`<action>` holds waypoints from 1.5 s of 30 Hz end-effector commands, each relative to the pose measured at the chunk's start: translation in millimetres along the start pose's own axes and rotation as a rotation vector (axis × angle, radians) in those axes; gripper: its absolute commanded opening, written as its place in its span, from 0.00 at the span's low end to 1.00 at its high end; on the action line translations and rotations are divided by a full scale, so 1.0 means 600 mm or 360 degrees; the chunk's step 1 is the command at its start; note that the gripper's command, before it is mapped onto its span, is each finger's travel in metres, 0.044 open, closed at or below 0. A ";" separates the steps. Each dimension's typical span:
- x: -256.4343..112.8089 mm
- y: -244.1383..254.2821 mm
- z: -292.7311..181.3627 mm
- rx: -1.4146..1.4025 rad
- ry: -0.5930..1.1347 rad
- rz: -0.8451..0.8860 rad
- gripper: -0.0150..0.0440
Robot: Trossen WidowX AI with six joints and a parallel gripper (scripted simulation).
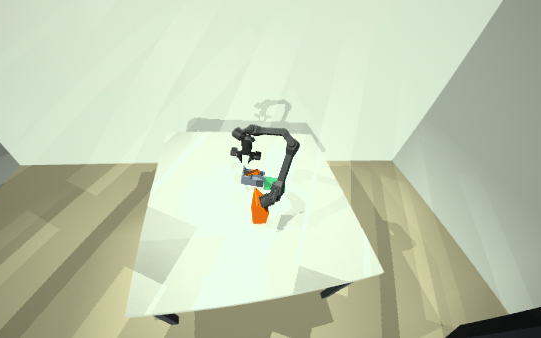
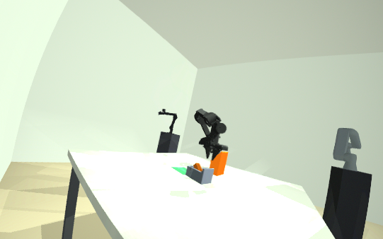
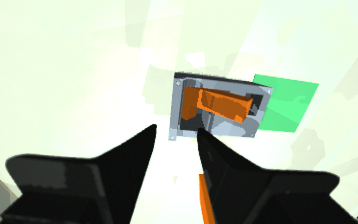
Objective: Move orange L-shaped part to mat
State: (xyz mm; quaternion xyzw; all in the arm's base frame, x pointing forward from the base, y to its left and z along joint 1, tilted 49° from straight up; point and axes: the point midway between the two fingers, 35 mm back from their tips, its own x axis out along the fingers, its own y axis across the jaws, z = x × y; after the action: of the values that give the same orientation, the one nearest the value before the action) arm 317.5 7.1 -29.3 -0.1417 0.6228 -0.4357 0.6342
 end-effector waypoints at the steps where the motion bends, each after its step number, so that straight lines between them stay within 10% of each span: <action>1: -0.001 0.001 0.001 -0.0003 -0.0004 0.0003 0.56; 10: -0.001 0.001 0.001 -0.0003 -0.0004 0.0003 0.56; 13: -0.001 -0.007 0.003 -0.0143 -0.0002 0.0002 0.69; 31: -0.001 -0.130 0.015 -0.2480 0.0035 0.0006 0.73; 45: 0.001 -0.131 0.015 -0.2502 0.0035 0.0006 0.73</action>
State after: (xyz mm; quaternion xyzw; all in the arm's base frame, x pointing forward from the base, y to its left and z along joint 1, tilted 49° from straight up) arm 297.8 -40.0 28.2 -0.5338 0.7574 0.1165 0.3575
